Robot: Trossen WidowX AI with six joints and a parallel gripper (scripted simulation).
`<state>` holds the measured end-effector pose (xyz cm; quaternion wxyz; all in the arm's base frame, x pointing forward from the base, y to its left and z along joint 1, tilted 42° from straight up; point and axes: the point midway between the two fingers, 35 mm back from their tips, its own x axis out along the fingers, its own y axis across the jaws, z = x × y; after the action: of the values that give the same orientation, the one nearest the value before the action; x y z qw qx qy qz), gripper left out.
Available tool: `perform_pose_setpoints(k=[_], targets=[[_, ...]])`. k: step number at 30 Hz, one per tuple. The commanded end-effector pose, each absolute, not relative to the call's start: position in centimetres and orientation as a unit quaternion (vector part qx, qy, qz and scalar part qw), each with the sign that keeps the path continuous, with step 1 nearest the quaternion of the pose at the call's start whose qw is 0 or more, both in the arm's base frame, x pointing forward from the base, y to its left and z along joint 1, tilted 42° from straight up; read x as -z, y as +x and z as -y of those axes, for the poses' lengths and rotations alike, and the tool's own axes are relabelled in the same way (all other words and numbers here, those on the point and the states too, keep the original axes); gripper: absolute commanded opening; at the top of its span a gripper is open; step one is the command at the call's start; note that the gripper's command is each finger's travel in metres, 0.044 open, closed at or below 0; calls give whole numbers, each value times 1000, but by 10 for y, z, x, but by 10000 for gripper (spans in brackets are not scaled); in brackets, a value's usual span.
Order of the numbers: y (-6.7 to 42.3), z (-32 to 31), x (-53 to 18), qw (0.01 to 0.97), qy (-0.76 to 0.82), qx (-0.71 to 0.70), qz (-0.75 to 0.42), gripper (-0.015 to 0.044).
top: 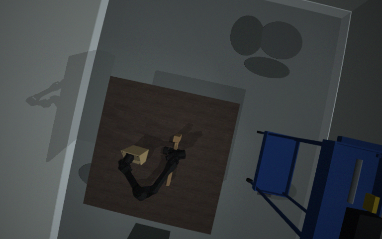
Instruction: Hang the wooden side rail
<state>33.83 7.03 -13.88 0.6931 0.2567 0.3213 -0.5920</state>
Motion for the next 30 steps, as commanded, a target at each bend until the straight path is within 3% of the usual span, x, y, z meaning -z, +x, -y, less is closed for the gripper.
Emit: perform_pose_setpoints(k=[1,30], targets=[[340,-76,134,696,262,587,-319,0],[340,-78,132,696,262,587,-319,0]])
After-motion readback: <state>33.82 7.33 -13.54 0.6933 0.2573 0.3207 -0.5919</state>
